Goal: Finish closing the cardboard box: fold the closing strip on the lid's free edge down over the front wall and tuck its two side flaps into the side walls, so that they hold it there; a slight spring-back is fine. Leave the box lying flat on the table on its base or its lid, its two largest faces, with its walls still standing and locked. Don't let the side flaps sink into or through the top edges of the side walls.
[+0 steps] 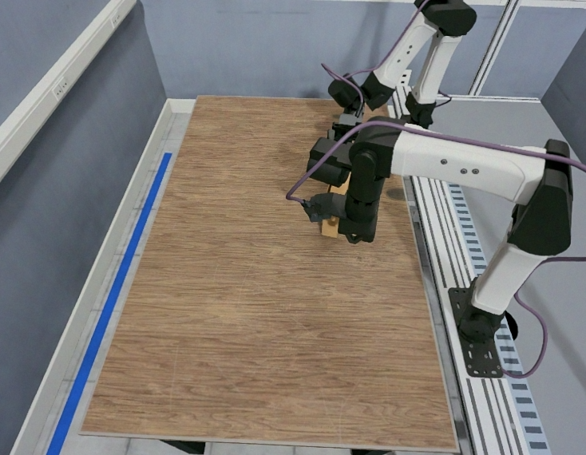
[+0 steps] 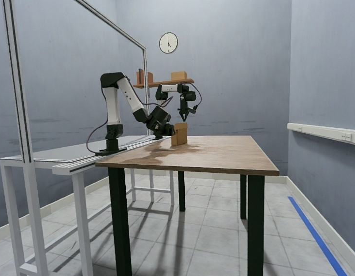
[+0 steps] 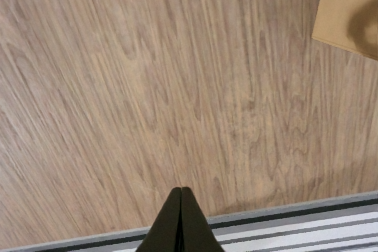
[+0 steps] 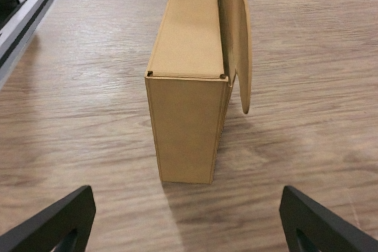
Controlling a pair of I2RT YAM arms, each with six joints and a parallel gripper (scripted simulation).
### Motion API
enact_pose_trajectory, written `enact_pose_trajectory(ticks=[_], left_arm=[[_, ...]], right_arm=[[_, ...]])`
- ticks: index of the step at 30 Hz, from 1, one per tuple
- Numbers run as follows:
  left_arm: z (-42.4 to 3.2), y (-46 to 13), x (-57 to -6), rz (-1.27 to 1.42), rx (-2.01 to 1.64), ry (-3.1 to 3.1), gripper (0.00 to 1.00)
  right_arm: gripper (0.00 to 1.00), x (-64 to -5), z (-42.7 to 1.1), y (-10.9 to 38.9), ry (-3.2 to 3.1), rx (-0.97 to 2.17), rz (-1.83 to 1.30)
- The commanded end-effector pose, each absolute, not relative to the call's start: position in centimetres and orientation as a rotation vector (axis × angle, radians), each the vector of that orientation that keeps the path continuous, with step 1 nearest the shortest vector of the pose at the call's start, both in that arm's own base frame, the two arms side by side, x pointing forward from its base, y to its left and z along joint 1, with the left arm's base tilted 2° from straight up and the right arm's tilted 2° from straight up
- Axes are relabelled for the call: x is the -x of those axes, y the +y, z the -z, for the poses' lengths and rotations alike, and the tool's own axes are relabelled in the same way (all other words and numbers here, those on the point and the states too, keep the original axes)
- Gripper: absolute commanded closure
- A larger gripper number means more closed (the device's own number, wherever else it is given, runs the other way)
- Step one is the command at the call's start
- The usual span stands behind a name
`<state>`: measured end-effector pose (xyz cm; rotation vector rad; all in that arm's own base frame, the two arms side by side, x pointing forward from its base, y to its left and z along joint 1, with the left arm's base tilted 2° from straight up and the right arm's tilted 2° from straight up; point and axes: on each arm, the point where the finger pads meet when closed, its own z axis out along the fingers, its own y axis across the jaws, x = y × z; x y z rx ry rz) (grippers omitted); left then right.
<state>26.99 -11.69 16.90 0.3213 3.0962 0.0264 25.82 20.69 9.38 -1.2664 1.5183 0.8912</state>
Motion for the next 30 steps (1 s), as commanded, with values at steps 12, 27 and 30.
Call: enact_pose_trajectory(ticks=[12,27,30], left_arm=[[-17.4,-11.9,-27.1,-0.01,-0.338,3.072,0.99],[-17.4,-11.9,-27.1,-0.01,-0.338,3.072,0.99],[-17.4,-11.9,-27.1,-0.01,-0.338,3.072,0.99]], right_arm=[[0.2,-25.6,-10.6,19.4,1.494,1.279,-0.884],[0.2,-25.5,-14.0,18.4,1.491,1.28,-0.88],[0.2,-25.4,-15.0,18.2,1.491,1.28,-0.88]])
